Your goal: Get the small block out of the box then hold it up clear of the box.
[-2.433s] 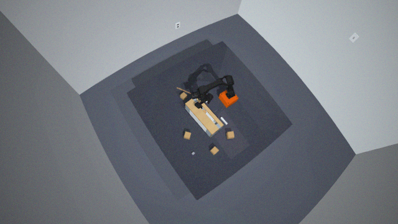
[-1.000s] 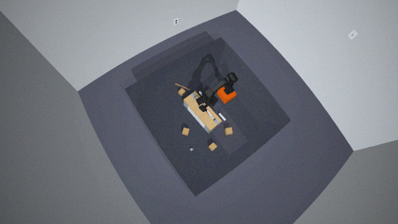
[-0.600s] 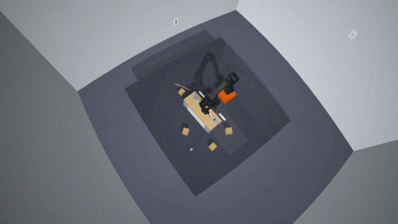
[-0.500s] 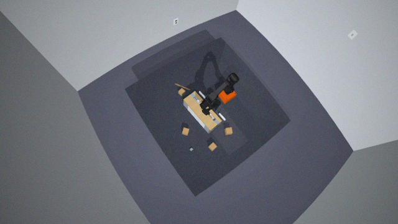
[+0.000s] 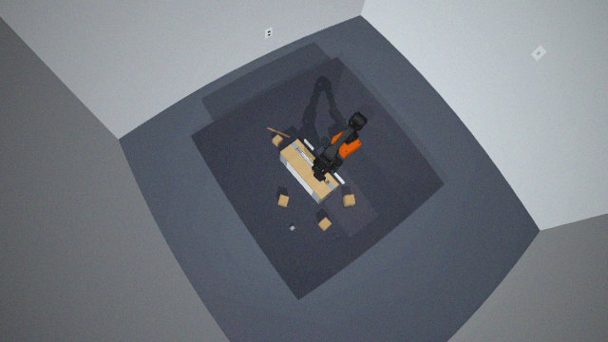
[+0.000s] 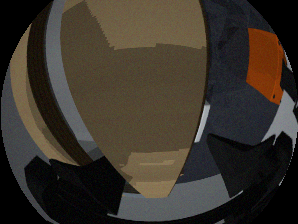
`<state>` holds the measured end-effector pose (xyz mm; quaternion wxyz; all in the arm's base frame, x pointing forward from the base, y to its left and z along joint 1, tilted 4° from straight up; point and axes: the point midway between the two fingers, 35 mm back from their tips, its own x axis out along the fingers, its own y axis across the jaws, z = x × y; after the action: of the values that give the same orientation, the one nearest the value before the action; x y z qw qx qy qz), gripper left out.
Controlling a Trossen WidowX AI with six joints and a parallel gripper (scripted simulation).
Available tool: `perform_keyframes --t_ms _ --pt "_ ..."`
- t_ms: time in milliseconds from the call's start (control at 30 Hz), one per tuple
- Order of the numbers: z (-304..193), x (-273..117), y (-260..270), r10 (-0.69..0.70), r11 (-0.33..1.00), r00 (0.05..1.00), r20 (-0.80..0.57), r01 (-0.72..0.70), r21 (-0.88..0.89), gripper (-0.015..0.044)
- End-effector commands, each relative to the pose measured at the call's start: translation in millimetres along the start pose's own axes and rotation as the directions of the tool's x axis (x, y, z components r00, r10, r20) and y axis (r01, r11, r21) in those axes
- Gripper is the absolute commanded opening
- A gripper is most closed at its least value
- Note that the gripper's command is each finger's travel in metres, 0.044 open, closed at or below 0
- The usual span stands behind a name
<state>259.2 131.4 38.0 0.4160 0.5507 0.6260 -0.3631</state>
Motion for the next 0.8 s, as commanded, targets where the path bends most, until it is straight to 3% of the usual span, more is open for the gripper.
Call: perform_keyframes --t_ms 0,200,433,633,700,767 --pt "-11.7 3.6 0.4 0.002 1.000 1.000 -0.003 -0.002 -0.002 0.0400" --pt "-18.0 3.0 0.7 0.002 1.000 1.000 -0.004 -0.002 -0.002 0.0400" --pt "-35.7 -55.7 -1.1 -0.004 1.000 1.000 -0.003 0.004 -0.005 0.0400" --pt "-35.3 -54.1 -0.9 0.000 1.000 1.000 -0.001 0.000 -0.003 0.0400" --pt "-36.2 -53.6 -1.7 0.002 0.997 1.000 0.008 -0.002 -0.079 0.0348" --pt "-39.1 -52.6 -3.9 0.011 0.959 0.999 0.031 -0.002 -0.285 0.0295"
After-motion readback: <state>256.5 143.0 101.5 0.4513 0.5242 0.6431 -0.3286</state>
